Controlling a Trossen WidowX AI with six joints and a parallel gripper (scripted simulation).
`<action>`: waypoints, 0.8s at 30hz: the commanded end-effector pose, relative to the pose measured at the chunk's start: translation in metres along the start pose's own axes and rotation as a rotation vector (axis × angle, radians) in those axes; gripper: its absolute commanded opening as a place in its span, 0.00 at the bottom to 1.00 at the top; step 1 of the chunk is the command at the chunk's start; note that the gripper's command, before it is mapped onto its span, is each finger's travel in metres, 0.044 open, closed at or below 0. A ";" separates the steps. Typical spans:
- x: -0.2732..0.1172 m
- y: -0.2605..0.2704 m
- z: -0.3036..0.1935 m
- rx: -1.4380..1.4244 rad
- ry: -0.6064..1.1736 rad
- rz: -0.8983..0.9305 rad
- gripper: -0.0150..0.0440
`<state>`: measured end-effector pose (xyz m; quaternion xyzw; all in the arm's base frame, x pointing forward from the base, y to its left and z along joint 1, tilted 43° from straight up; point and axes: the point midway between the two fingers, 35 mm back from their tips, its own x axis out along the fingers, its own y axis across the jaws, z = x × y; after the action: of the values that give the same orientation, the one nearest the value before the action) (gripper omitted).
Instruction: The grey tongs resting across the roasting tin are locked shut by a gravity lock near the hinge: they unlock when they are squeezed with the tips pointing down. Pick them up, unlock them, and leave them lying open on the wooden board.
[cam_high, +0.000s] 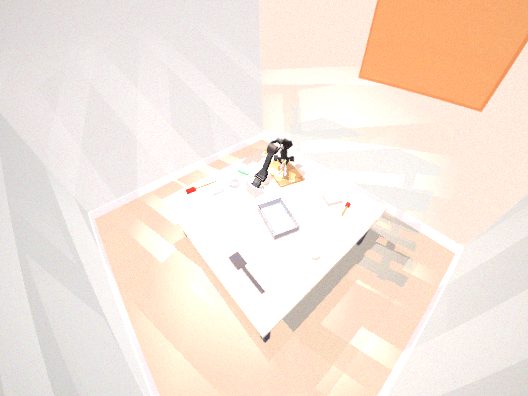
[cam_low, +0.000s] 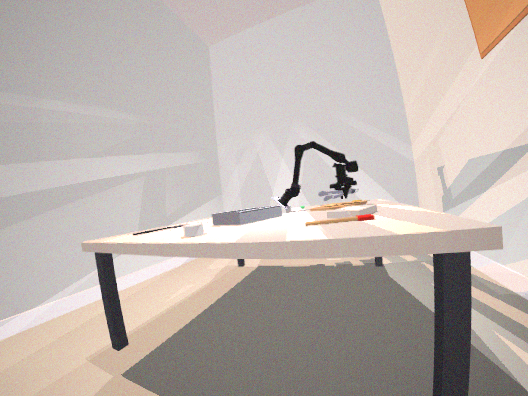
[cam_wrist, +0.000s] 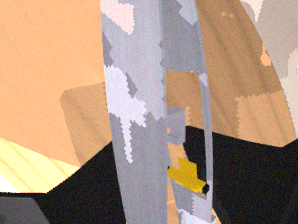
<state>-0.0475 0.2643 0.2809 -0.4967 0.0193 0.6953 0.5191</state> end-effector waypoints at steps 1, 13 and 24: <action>0.000 0.000 0.000 0.000 0.000 0.000 0.71; -0.004 -0.001 -0.006 -0.001 0.002 0.006 1.00; -0.079 0.023 -0.101 -0.006 -0.023 0.085 1.00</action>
<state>-0.0021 0.1832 0.2797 -0.4973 0.0365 0.7124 0.4938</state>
